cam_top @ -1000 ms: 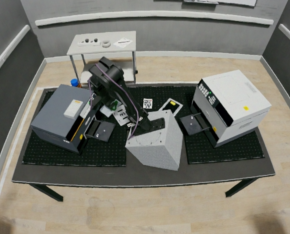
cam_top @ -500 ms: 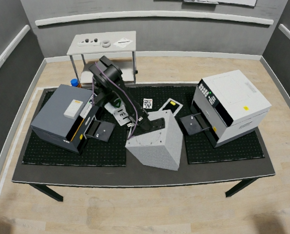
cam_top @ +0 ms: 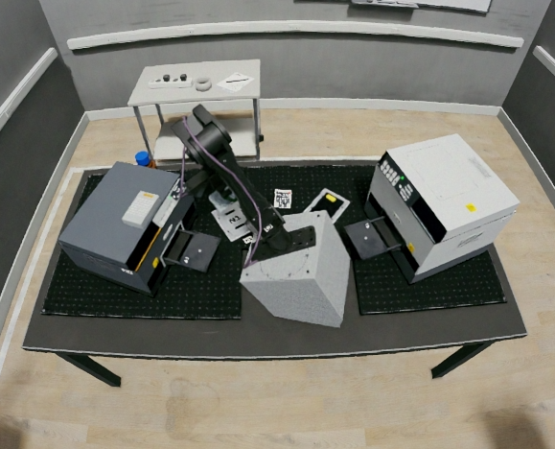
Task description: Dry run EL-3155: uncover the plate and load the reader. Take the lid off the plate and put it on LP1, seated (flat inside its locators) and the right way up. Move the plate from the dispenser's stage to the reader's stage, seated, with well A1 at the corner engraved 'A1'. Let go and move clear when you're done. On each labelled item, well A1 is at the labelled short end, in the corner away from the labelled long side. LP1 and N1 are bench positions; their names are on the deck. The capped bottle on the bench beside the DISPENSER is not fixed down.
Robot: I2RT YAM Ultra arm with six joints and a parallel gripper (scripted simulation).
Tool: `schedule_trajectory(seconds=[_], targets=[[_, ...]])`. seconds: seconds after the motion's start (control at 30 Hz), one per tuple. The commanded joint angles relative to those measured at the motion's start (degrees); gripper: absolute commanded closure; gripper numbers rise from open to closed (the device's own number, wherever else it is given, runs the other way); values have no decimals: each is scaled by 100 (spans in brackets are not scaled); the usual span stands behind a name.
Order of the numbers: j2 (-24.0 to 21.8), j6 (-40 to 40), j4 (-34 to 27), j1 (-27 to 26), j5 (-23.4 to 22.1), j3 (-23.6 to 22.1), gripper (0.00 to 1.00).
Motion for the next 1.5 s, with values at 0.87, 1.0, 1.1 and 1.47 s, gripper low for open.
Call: schedule_trajectory(seconds=[0.87, 1.0, 1.1, 1.47], targets=[[669, 182, 4, -1327, -312, 419, 14], [780, 250, -3, -1522, -353, 472, 14], [832, 237, 32, -1618, -371, 497, 14], [1094, 248, 62, -2098, -471, 614, 14]])
